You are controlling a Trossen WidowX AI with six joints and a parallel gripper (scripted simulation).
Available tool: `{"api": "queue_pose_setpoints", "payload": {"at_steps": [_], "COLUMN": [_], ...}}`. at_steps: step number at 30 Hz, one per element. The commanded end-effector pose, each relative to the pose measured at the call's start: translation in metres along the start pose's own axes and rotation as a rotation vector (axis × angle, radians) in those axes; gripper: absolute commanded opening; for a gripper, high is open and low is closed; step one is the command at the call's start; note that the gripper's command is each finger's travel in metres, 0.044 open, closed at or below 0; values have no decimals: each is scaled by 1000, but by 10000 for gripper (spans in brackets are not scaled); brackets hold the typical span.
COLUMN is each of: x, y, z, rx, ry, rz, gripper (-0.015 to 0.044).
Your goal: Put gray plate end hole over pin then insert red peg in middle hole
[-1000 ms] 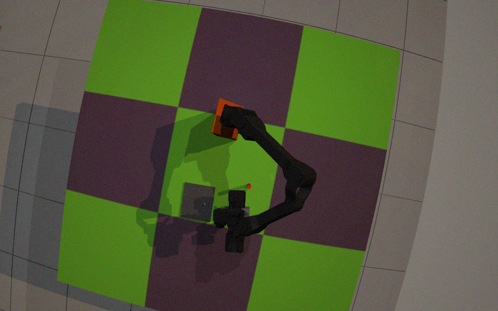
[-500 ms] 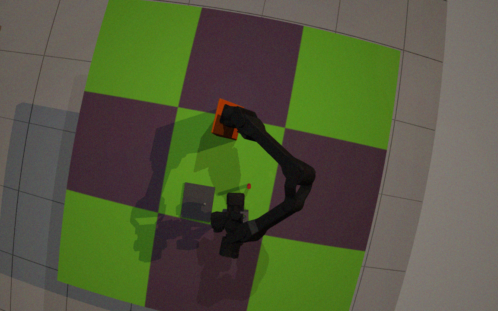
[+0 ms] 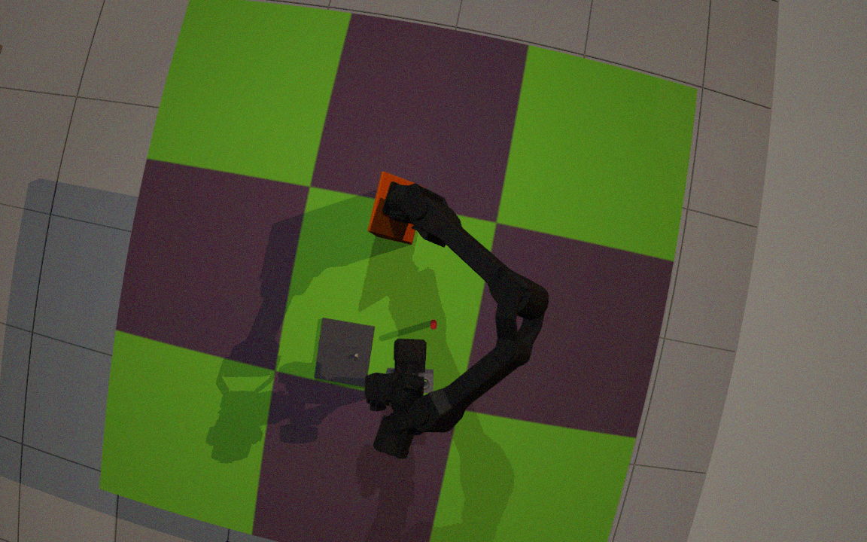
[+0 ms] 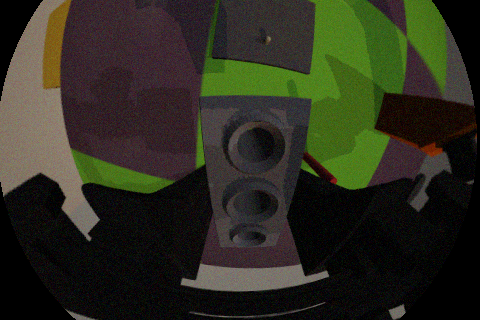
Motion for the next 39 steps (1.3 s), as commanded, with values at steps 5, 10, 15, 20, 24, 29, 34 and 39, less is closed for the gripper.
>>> {"api": "queue_pose_setpoints", "payload": {"at_steps": [5,10,15,20,24,29,34,39], "x": [-26,-41,-42,-35,-30,-23,-16,-9], "y": [0,-2,-3,-5,-6,-9,-13,-17], "z": [-4,-6,-2,13,25,39,53,68], "rx": [-10,-9,-10,-11,-12,-13,-15,-16], "ry": [-3,0,0,-1,-2,-3,-3,-4], "rz": [6,8,8,8,8,8,8,8], "gripper": [0,0,0,0,0,0,0,0]}}
Point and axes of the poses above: the point midway between the two fingers, 35 mm back from their tips, its own x axis out along the fingers, its own y axis across the jaws, z = x × y, the point moved 1 cm from there along -x, back along the fingers, and after that the axes turned 10 degrees about -x, right-handed, at the moved point
